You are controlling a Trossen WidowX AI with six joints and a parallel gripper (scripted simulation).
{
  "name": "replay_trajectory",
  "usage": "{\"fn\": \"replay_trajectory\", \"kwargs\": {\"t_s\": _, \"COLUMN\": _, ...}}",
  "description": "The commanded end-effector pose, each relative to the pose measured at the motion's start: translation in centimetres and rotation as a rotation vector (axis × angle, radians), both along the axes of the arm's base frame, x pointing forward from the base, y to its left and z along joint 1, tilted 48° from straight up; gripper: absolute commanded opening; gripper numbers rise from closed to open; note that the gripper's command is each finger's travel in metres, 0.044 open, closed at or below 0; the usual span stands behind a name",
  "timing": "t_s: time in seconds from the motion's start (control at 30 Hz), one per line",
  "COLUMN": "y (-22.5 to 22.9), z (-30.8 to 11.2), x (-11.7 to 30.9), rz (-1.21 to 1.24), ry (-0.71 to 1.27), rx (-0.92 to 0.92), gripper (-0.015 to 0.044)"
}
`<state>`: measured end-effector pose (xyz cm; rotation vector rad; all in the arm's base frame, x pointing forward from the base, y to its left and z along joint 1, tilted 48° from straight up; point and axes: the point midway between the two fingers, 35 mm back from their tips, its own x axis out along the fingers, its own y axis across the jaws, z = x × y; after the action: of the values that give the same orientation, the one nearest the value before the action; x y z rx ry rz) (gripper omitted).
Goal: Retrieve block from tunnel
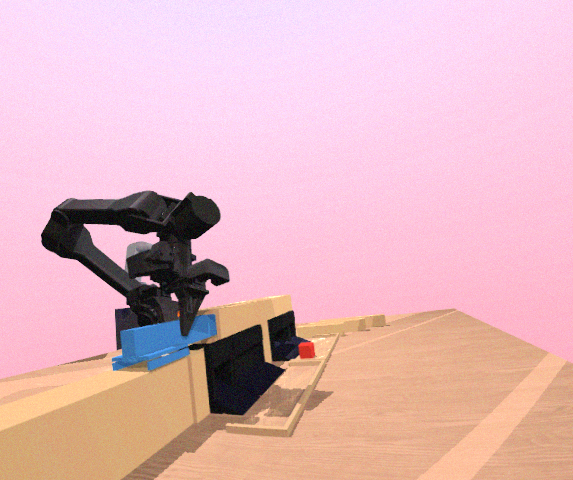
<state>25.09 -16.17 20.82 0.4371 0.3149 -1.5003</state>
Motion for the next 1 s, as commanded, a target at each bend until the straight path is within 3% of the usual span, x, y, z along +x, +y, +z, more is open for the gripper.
{"fn": "replay_trajectory", "kwargs": {"t_s": 0.0, "y": 0.2, "z": 0.1, "x": 0.0, "rz": 0.003, "ry": 0.005, "rx": 0.008, "gripper": 0.021}}
{"fn": "replay_trajectory", "kwargs": {"t_s": 0.3, "y": 2.6, "z": 2.5, "x": 0.4, "rz": 0.031, "ry": 0.037, "rx": 0.058, "gripper": 0.044}}
{"fn": "replay_trajectory", "kwargs": {"t_s": 0.97, "y": 0.8, "z": 1.3, "x": 0.3, "rz": 0.032, "ry": 0.039, "rx": 0.064, "gripper": 0.044}}
